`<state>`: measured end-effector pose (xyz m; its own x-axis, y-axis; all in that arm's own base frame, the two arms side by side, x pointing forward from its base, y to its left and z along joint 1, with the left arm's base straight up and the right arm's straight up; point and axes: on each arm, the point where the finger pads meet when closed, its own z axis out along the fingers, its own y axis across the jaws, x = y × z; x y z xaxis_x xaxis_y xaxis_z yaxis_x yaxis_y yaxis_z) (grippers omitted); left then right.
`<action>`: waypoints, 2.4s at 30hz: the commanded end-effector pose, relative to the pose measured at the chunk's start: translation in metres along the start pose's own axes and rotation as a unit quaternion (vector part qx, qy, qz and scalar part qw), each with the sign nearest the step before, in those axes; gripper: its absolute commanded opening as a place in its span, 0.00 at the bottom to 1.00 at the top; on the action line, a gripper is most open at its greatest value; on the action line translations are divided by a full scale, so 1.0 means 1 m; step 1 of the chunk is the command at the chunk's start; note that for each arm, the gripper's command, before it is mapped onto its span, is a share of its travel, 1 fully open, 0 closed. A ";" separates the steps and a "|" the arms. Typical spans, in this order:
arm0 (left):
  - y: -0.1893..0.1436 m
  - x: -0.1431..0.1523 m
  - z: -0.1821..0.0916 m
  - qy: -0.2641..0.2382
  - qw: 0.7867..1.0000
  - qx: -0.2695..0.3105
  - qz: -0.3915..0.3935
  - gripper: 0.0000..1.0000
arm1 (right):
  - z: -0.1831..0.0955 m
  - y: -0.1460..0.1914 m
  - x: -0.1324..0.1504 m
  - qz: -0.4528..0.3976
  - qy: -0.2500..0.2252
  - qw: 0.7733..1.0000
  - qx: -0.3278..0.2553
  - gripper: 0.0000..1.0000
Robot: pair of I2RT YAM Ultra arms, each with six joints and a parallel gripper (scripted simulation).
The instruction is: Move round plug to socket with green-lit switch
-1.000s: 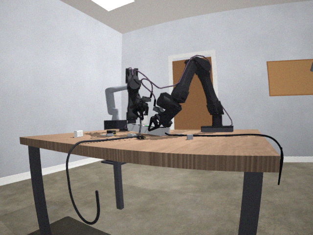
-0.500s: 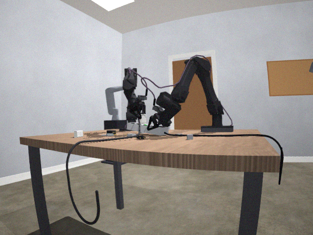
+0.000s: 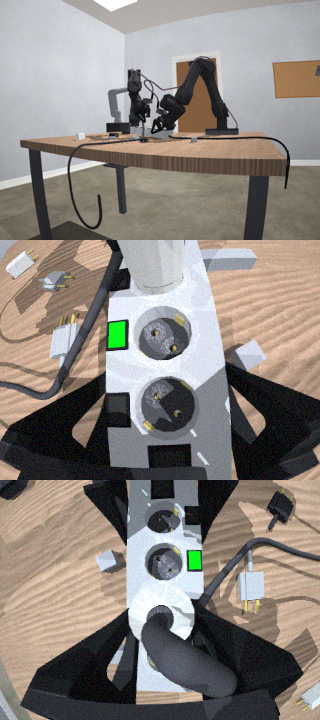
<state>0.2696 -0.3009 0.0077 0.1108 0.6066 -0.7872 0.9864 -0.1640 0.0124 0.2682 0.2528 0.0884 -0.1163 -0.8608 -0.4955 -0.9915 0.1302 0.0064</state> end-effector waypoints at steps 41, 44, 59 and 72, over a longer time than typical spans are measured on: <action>-0.004 0.021 0.000 0.038 0.999 0.000 -0.024 0.73 | -0.034 -0.003 -0.041 -0.042 0.006 0.997 0.068 0.35; 0.004 0.009 -0.005 0.027 1.000 -0.010 -0.009 0.73 | -0.038 -0.003 -0.038 -0.031 0.001 0.998 0.050 0.35; 0.000 0.017 0.000 0.028 0.999 -0.001 -0.018 0.73 | -0.043 -0.016 -0.023 -0.005 -0.016 1.000 0.006 0.35; -0.001 0.015 -0.001 0.027 0.999 0.002 -0.024 0.73 | -0.045 -0.021 -0.020 -0.008 -0.008 1.000 0.009 0.35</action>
<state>0.2712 -0.2952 0.0009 0.0929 0.6447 -0.7588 0.9899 -0.1416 0.0009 0.2852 0.2412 0.1214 -0.1259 -0.8645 -0.4866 -0.9901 0.1398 0.0076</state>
